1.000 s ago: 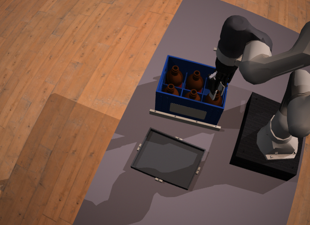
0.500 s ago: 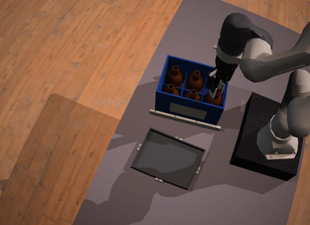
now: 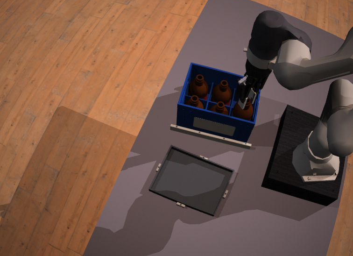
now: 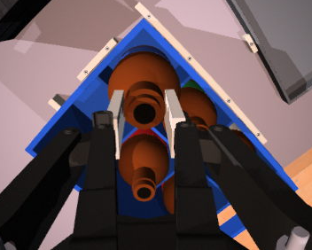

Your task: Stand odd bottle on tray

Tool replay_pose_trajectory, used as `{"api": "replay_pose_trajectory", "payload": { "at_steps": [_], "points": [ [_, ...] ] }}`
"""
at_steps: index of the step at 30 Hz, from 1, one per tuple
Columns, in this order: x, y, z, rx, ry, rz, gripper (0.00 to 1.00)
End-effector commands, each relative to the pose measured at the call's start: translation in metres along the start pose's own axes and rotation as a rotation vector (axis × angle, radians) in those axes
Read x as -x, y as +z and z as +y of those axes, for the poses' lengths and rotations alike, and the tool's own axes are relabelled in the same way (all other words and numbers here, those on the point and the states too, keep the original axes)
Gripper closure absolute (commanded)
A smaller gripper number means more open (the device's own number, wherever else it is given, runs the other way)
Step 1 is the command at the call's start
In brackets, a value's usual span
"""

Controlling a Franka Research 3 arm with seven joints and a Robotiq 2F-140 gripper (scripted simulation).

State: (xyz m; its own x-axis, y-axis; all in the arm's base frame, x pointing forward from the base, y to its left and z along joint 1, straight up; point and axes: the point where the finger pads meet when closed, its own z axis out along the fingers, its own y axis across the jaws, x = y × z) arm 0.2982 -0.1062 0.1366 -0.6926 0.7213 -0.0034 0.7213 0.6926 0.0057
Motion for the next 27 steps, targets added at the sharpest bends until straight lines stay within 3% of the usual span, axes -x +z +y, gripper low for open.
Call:
{"api": "replay_pose_trajectory", "payload": {
  "at_steps": [1,27],
  "points": [
    [0.000,-0.006,0.001,0.000,0.004,0.003,0.90],
    [0.001,-0.017,0.002,0.000,0.004,0.003,0.90]
  ]
}}
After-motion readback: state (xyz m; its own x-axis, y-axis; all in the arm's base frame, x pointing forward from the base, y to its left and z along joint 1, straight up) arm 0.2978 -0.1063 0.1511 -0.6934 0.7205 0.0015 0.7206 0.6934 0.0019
